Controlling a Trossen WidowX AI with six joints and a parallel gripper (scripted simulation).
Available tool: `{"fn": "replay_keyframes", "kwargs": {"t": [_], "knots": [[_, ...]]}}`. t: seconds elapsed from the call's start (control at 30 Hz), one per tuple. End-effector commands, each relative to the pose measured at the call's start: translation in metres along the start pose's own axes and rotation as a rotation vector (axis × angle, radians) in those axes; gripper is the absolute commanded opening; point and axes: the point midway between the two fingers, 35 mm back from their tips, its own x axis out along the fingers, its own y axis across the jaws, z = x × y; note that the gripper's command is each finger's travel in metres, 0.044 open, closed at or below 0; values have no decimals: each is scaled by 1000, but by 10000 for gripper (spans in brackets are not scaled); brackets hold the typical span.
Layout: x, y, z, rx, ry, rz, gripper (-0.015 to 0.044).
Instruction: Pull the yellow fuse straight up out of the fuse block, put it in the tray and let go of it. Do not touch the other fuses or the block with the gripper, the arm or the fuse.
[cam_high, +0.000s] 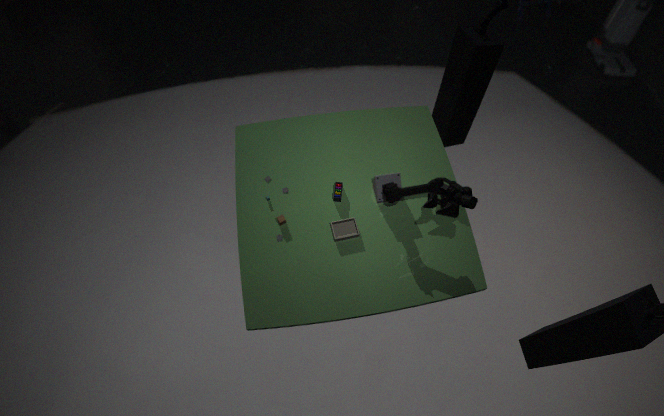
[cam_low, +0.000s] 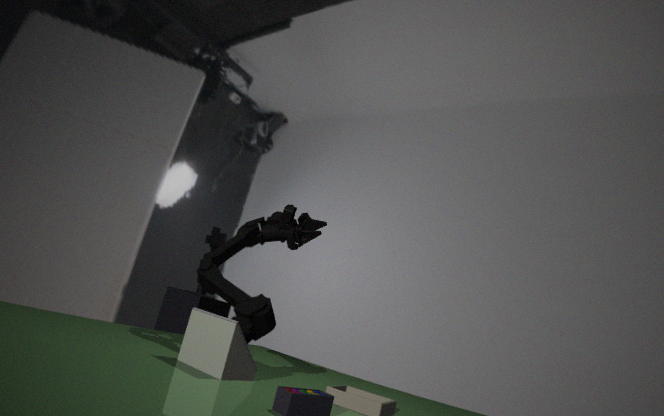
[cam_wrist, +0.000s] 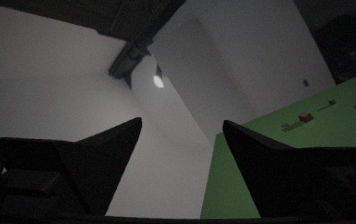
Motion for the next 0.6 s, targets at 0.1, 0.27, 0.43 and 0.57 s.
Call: {"fn": "replay_keyframes", "kwargs": {"t": [0.1,0.27,0.43,0.57], "knots": [[23,-7,-7,-47,25,-63,295],[98,-42,-28,-193,128,-275,164],[145,-77,-39,-342,204,-410,60],[183,-113,-45,-443,284,-531,60]]}}
